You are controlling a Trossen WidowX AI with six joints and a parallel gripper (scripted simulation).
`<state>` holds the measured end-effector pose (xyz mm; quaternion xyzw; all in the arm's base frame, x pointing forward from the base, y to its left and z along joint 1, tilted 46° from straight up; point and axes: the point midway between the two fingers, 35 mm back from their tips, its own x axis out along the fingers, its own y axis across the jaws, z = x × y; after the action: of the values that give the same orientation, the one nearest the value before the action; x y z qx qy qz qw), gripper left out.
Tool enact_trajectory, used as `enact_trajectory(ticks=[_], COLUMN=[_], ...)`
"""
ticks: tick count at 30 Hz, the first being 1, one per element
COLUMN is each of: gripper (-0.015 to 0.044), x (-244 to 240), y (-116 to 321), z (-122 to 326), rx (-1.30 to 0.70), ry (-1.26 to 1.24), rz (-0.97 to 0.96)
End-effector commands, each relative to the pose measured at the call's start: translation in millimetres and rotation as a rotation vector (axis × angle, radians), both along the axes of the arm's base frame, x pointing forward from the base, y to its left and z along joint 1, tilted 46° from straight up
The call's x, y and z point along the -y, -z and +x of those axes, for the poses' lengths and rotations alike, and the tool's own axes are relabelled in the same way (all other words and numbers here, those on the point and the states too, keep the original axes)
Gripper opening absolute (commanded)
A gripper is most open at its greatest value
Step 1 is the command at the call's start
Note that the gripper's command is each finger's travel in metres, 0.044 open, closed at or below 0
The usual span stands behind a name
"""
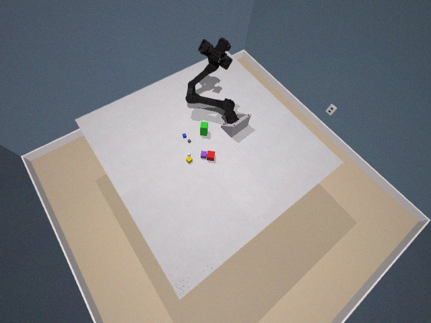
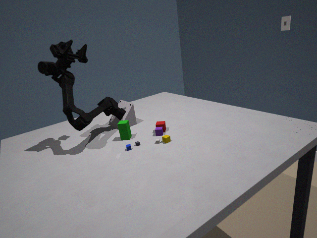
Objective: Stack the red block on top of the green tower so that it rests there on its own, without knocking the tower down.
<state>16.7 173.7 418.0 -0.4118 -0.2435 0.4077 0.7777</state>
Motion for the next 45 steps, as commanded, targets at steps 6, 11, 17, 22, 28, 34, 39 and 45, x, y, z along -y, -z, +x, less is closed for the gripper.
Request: enact_trajectory(ticks=[6, 11, 17, 22, 28, 34, 39, 45], gripper=[0.044, 0.044, 0.044, 0.044, 0.044, 0.044, 0.044, 0.044], x=[-16.2, -40.4, -73.2, -102.4, -139.4, -166.6, -182.3, -188.1], y=[-2.4, 4.1, 21.0, 37.8, 67.0, 105.5, 143.5, 194.2], z=[-5.8, -14.7, -19.1, -15.8, -1.8, 23.9, 53.8, 93.4], rx=[-0.042, -0.034, -0.049, -0.097, -0.182, -0.321, -0.463, -0.634], ry=[0.033, 0.053, 0.071, 0.095, 0.132, 0.225, 0.34, 0.523], rz=[0.07, 0.081, 0.072, 0.063, 0.037, 0.011, -0.001, -0.01])
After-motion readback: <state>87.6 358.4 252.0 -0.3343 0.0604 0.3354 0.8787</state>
